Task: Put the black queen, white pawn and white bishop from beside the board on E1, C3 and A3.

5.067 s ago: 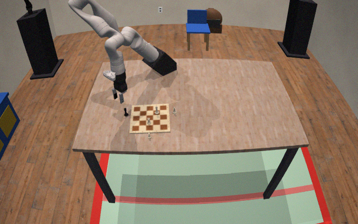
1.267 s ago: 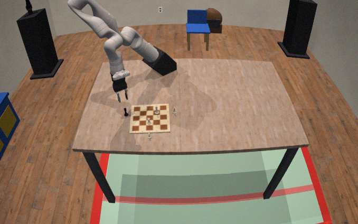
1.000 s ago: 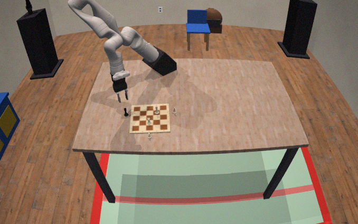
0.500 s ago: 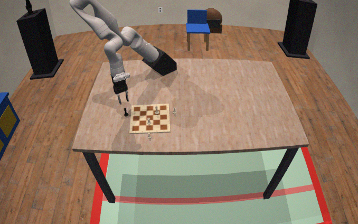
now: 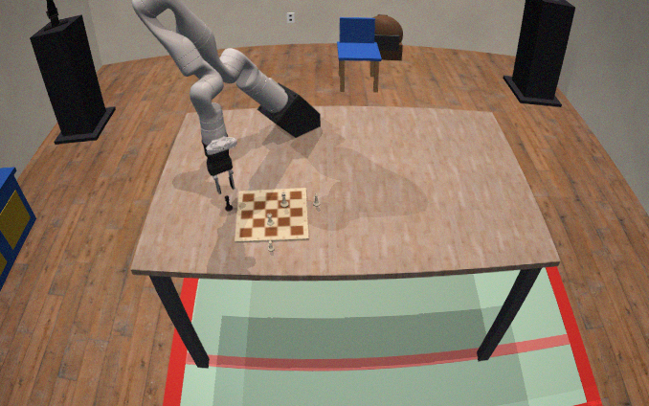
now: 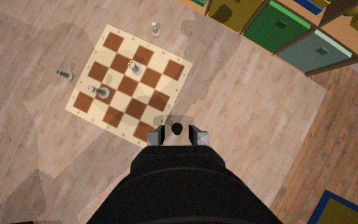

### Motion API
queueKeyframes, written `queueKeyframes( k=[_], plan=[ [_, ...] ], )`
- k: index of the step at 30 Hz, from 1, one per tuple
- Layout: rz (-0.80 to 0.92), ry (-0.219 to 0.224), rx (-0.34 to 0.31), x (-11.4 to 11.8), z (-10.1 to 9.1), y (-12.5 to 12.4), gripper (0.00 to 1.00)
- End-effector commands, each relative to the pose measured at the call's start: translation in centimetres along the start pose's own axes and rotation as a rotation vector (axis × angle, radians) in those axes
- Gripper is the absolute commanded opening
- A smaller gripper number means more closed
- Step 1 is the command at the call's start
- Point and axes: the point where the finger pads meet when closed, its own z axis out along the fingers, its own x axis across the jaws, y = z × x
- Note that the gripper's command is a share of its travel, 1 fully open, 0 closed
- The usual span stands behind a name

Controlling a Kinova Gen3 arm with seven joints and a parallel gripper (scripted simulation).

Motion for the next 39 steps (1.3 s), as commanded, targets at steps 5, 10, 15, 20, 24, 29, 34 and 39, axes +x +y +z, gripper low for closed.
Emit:
queueKeyframes(
  k=[5, 10, 15, 20, 24, 29, 34, 39],
  plan=[
    [-0.001, 0.008, -0.015, 0.1, 1.2, 0.4, 0.79],
    [-0.001, 0.007, -0.015, 0.1, 1.6, 0.4, 0.79],
    [-0.001, 0.008, -0.015, 0.1, 1.9, 0.4, 0.79],
    [-0.001, 0.007, -0.015, 0.1, 2.0, 0.5, 0.79],
    [-0.001, 0.007, -0.015, 0.1, 2.0, 0.5, 0.79],
    [-0.001, 0.007, -0.015, 0.1, 2.0, 0.5, 0.79],
    [-0.001, 0.007, -0.015, 0.1, 2.0, 0.5, 0.79],
    [-0.001, 0.007, -0.015, 0.1, 2.0, 0.5, 0.79]
  ],
)
